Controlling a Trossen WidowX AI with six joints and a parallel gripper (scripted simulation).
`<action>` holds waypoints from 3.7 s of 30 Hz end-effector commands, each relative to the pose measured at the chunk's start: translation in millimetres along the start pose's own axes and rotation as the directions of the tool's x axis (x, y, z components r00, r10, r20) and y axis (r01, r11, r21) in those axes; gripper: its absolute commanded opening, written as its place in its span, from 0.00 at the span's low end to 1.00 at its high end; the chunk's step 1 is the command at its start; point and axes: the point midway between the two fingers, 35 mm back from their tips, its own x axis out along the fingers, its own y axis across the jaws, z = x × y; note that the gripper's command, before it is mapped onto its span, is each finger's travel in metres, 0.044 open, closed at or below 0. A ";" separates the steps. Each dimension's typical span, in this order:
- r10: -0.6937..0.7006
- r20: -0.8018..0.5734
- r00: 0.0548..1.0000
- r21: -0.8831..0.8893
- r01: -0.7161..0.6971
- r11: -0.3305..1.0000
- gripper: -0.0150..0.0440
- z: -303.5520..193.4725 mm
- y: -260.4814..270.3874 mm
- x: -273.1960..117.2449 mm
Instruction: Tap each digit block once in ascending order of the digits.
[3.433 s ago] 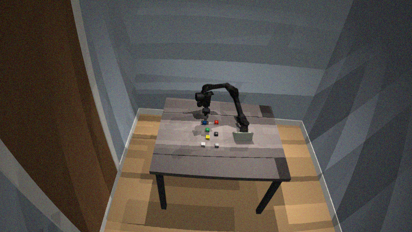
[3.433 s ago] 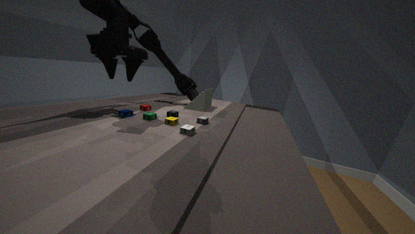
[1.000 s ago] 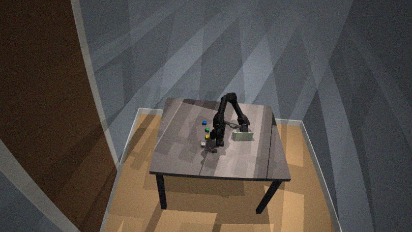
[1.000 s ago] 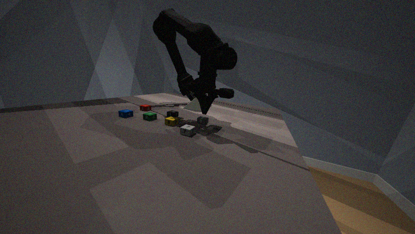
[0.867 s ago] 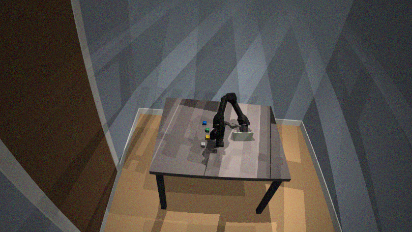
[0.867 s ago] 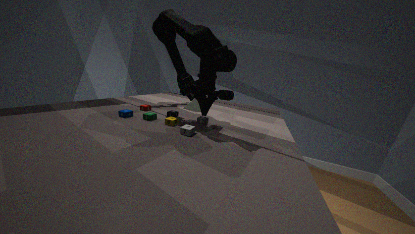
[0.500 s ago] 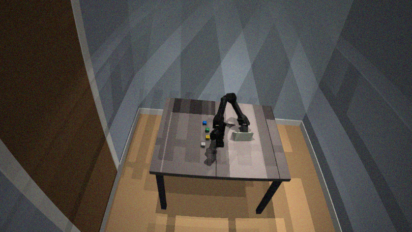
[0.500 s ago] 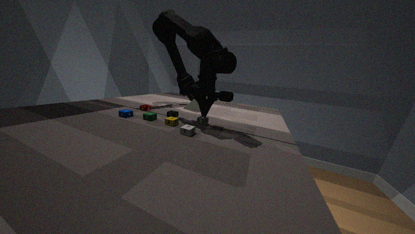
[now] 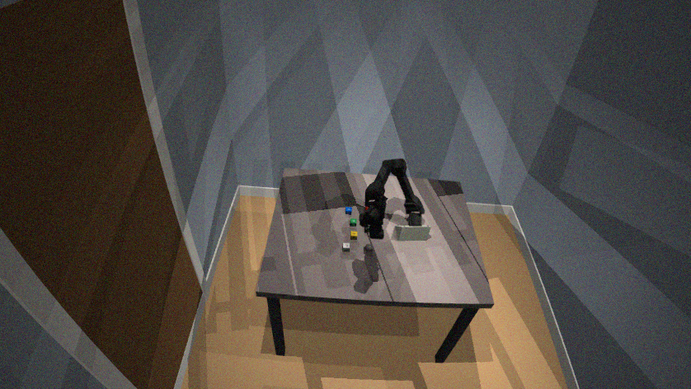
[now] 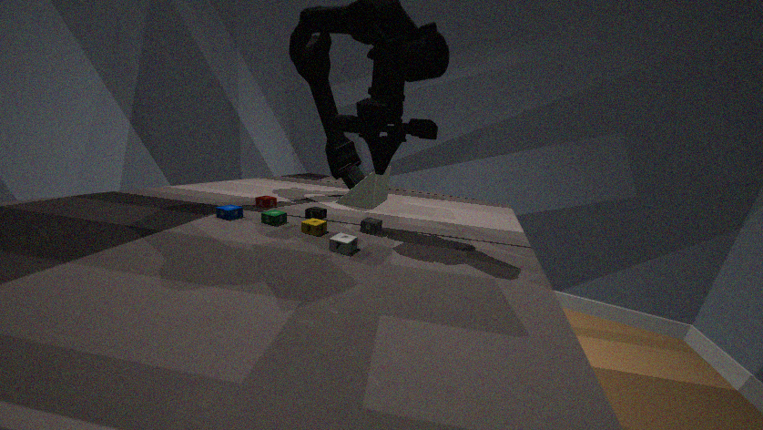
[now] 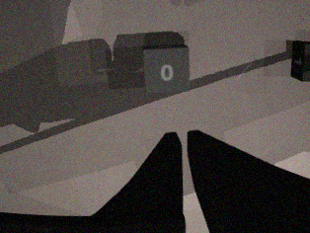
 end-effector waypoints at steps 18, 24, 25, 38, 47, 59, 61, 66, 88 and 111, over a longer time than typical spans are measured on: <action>-0.010 -0.009 1.000 0.006 0.010 1.000 0.29 4.0 -135.3 -16.3; -0.009 -0.007 1.000 0.007 0.009 1.000 0.29 5.9 -135.2 45.2; -0.011 -0.007 1.000 0.007 0.011 1.000 0.29 4.8 -136.0 56.0; -0.012 -0.007 1.000 0.008 0.012 1.000 0.29 4.0 -136.9 76.5; -0.013 -0.006 1.000 0.008 0.013 1.000 0.29 3.7 -137.3 90.8; -0.012 -0.007 1.000 0.008 0.012 1.000 0.29 3.6 -136.9 64.5; -0.012 -0.007 1.000 0.008 0.012 1.000 0.29 3.6 -136.9 64.5; -0.008 -0.008 1.000 0.006 0.008 1.000 0.29 6.7 -134.2 17.6; -0.011 -0.005 1.000 0.010 0.011 1.000 0.29 88.8 -180.9 -7.8; -0.015 -0.003 1.000 0.011 0.015 1.000 0.29 87.9 -183.2 80.5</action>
